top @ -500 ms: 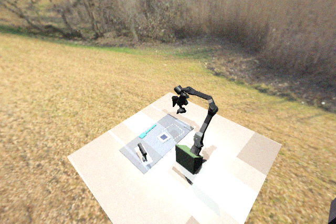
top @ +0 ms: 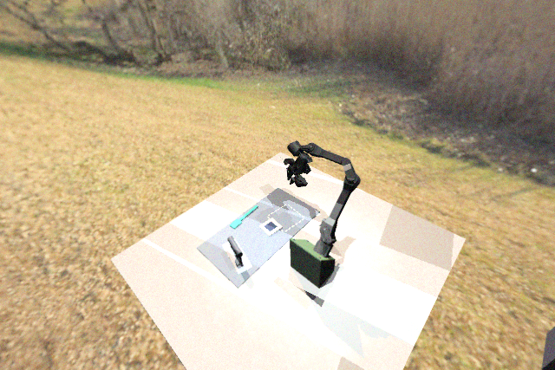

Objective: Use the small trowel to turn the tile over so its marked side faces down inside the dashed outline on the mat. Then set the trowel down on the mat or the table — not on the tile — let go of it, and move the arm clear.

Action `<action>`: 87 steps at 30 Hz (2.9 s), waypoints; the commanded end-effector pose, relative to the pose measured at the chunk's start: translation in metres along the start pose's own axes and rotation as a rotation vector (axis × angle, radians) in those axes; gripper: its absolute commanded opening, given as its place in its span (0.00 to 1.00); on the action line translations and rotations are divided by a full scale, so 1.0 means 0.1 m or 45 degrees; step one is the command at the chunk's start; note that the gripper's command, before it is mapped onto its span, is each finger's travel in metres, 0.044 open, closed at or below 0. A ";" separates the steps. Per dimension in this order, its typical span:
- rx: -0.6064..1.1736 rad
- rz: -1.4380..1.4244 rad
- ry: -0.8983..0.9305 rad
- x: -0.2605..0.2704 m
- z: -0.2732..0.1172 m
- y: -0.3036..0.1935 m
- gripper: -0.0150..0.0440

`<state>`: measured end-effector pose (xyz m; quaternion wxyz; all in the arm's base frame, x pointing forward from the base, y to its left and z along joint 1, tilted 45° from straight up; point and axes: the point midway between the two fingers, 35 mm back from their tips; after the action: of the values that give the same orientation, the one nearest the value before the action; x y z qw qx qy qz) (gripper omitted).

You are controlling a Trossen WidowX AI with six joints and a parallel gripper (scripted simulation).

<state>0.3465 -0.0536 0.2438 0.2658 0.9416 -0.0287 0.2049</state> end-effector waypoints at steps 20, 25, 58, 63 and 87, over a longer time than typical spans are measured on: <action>0.000 0.000 0.000 0.00 0.00 0.00 0.25; 0.000 0.000 0.000 0.00 0.00 0.00 0.25; 0.000 0.000 0.001 0.00 0.00 0.00 0.25; 0.000 0.000 0.001 0.00 0.00 0.00 0.25; 0.063 -0.410 -0.114 0.14 0.34 -0.80 0.71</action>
<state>0.3734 -0.0174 0.2061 0.2700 0.9486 0.0691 0.1502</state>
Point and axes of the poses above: the point midway between the two fingers, 35 mm back from their tips, its own z axis out along the fingers, its own x axis across the jaws, y = z × x, and after that the axes turned 11 degrees about -z, right-handed
